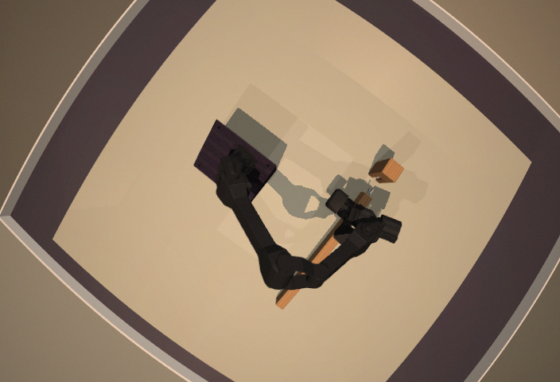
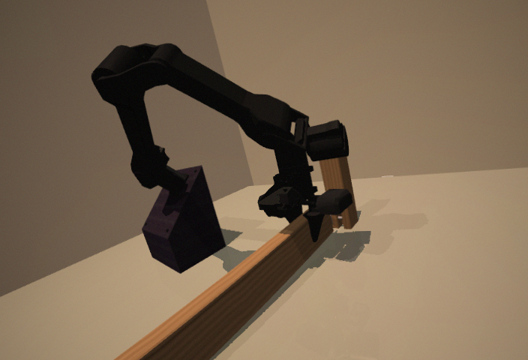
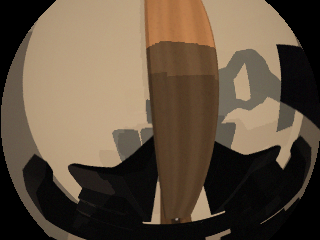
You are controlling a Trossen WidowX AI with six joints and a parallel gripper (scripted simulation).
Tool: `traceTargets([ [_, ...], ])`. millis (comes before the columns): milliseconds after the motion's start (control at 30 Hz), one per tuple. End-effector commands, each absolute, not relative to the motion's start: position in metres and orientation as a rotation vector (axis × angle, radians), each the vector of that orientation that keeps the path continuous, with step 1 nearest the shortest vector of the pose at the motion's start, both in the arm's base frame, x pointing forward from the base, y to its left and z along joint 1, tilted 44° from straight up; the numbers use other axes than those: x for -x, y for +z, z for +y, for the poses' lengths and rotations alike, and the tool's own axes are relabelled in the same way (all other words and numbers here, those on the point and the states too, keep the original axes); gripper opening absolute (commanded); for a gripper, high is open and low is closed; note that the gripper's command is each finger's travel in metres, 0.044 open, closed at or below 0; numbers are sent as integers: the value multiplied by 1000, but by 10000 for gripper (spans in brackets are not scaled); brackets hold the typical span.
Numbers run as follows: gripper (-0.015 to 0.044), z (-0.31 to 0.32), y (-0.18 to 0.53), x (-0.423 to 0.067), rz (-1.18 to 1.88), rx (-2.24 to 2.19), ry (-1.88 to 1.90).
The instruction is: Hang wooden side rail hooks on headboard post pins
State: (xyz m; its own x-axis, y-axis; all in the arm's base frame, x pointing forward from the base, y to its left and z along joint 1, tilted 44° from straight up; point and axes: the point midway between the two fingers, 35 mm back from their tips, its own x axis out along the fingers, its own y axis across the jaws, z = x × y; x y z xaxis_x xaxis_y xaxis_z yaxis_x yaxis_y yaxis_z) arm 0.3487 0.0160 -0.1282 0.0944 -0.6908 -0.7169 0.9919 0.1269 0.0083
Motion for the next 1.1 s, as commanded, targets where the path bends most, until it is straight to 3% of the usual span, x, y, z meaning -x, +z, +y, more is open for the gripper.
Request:
traceTargets([
  [0, 0, 22, -128, -352, 649, -587, -1342],
  [1067, 0, 25, -130, -351, 649, -587, -1342],
])
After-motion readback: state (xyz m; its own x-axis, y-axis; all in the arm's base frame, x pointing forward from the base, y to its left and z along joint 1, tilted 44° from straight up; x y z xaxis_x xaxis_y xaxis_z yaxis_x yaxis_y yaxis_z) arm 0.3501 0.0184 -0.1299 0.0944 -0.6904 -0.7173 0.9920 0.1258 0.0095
